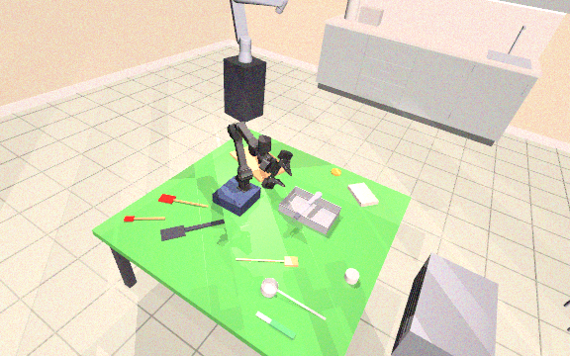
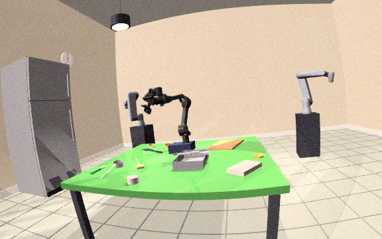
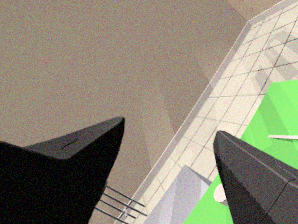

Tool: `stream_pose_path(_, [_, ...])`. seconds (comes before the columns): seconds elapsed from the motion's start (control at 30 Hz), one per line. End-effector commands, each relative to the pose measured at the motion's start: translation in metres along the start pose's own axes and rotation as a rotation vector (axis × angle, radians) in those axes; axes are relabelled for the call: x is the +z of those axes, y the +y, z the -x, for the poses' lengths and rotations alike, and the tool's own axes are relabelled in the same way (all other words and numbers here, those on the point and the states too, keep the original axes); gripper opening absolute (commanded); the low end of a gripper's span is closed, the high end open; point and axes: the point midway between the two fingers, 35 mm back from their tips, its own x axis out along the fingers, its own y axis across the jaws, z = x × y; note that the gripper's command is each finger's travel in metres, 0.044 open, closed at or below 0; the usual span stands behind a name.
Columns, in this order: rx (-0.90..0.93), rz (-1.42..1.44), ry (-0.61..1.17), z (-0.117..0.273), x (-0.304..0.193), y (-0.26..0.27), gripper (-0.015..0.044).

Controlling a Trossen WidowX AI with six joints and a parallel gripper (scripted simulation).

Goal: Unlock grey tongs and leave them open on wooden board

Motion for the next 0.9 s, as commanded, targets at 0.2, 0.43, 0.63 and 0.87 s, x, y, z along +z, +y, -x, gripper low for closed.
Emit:
stream_pose_path(0.2, [-0.304,-0.278,0.336,-0.014,-0.166,-0.056,0.026])
stream_pose_path(0.43, [-0.556,-0.351,0.494,0.021,-0.272,-0.093,0.026])
stream_pose_path(0.63, [-0.783,-0.337,0.563,0.073,-0.344,-0.129,0.026])
stream_pose_path(0.87, [-0.917,-0.307,0.556,0.11,-0.377,-0.153,0.026])
